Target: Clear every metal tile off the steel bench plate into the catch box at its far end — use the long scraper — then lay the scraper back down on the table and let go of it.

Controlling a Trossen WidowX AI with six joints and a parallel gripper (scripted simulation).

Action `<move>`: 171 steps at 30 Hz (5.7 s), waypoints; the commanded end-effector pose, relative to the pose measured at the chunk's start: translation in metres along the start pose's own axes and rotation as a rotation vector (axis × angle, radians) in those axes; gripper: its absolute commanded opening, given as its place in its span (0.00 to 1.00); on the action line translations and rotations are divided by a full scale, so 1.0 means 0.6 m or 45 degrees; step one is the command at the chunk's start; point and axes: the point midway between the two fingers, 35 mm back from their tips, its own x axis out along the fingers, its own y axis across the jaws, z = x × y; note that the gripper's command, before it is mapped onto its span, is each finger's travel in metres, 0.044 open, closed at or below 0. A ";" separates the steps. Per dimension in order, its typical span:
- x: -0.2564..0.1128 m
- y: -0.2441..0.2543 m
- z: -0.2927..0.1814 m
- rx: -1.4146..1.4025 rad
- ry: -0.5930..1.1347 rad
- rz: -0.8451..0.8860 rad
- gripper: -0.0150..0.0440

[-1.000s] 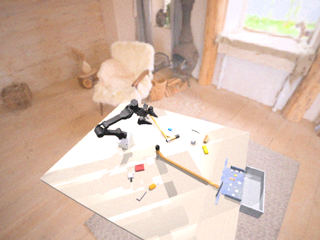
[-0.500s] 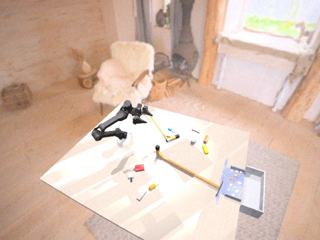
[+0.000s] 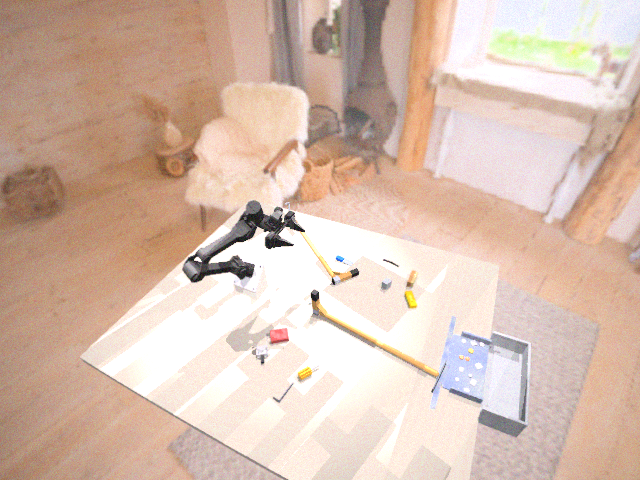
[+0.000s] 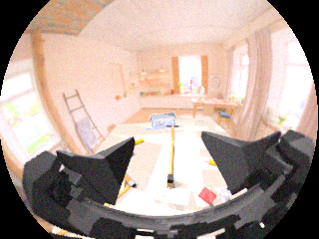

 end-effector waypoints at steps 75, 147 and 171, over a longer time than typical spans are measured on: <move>0.339 -0.017 -0.062 0.055 0.610 -0.150 1.00; 0.592 -0.120 -0.477 0.298 1.423 -0.319 1.00; 0.536 -0.082 -0.400 0.253 1.332 -0.299 1.00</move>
